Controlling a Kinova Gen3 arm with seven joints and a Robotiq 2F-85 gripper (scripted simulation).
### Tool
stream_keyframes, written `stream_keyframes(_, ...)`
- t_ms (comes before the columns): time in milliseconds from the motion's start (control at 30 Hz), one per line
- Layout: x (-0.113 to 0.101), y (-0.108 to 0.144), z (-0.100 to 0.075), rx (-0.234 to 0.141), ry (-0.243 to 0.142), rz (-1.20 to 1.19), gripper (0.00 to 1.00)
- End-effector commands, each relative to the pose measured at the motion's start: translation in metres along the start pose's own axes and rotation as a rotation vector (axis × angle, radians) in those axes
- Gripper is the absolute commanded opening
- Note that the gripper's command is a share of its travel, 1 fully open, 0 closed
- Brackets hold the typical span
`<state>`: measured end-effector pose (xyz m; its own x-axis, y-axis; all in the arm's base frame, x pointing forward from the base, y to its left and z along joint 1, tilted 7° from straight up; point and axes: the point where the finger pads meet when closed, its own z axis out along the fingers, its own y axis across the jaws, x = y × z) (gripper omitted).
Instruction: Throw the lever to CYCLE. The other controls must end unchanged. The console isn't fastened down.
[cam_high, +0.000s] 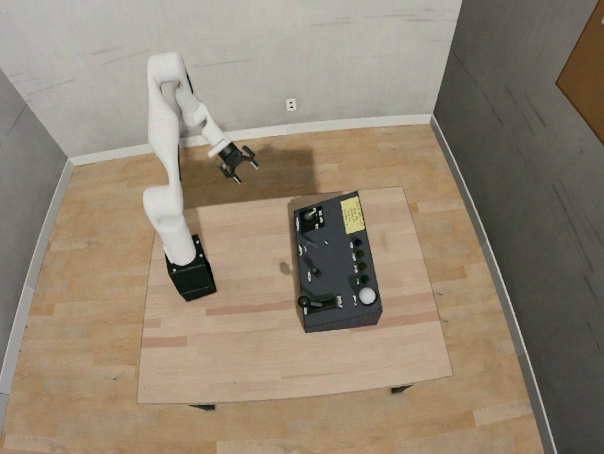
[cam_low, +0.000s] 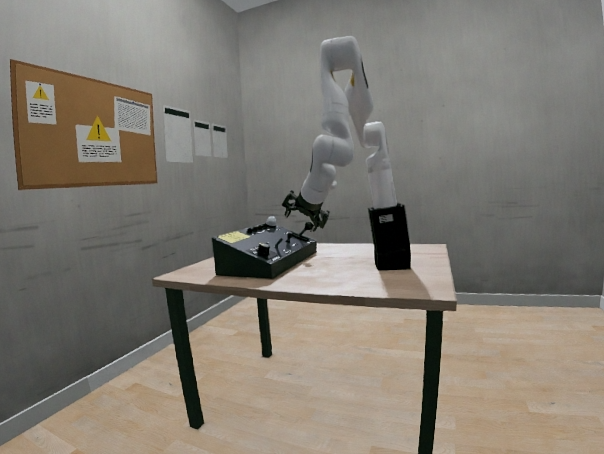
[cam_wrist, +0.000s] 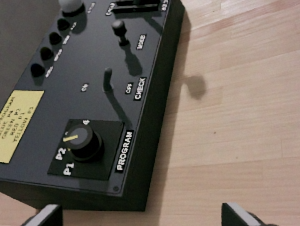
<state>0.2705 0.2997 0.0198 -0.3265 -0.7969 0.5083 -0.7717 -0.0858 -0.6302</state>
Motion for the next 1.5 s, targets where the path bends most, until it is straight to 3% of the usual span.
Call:
stream_keyframes(0,0.0,-0.001,-0.001,0.0,-0.001,0.001,1.0)
stream_keyframes(867,0.001,-0.007,0.005,0.0,-0.006,-0.021,1.0)
stream_keyframes(1133,0.005,-0.024,0.02,0.001,-0.021,-0.079,1.0)
stream_keyframes(1467,0.021,-0.069,0.066,0.003,-0.084,-0.272,1.0)
